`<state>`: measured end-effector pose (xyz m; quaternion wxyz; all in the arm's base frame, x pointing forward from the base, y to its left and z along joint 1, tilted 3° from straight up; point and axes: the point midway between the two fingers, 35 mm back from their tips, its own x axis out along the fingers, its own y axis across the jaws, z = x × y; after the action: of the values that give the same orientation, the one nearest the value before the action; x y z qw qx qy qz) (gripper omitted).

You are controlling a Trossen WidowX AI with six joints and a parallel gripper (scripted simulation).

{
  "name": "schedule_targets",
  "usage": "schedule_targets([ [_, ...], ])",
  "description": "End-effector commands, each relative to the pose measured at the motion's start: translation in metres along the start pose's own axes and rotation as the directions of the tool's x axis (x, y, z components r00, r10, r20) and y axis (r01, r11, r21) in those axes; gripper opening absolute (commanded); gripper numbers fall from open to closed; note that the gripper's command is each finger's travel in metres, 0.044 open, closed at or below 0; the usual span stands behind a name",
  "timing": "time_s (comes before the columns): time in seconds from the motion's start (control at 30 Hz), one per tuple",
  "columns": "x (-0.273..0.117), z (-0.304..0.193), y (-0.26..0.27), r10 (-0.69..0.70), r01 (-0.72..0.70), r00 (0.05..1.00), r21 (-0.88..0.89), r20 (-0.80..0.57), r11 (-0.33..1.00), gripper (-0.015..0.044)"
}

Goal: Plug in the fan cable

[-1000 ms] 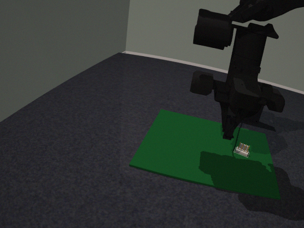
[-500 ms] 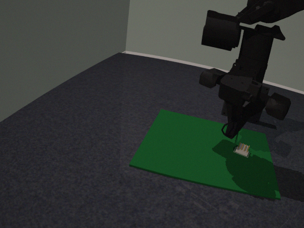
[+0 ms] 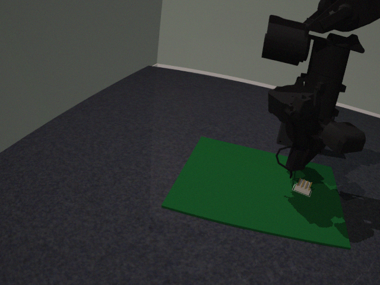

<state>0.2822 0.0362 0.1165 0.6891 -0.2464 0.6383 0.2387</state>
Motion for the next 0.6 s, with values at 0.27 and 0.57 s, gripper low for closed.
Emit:
schedule_targets([
  [0.27, 0.001, -0.012, 0.004, 0.002, -0.003, 1.000, 0.406, 0.003, 0.914, 0.0000],
  [0.57, 0.002, -0.021, 0.006, 0.002, -0.003, 1.000, 0.668, 0.002, 0.745, 0.0000],
])
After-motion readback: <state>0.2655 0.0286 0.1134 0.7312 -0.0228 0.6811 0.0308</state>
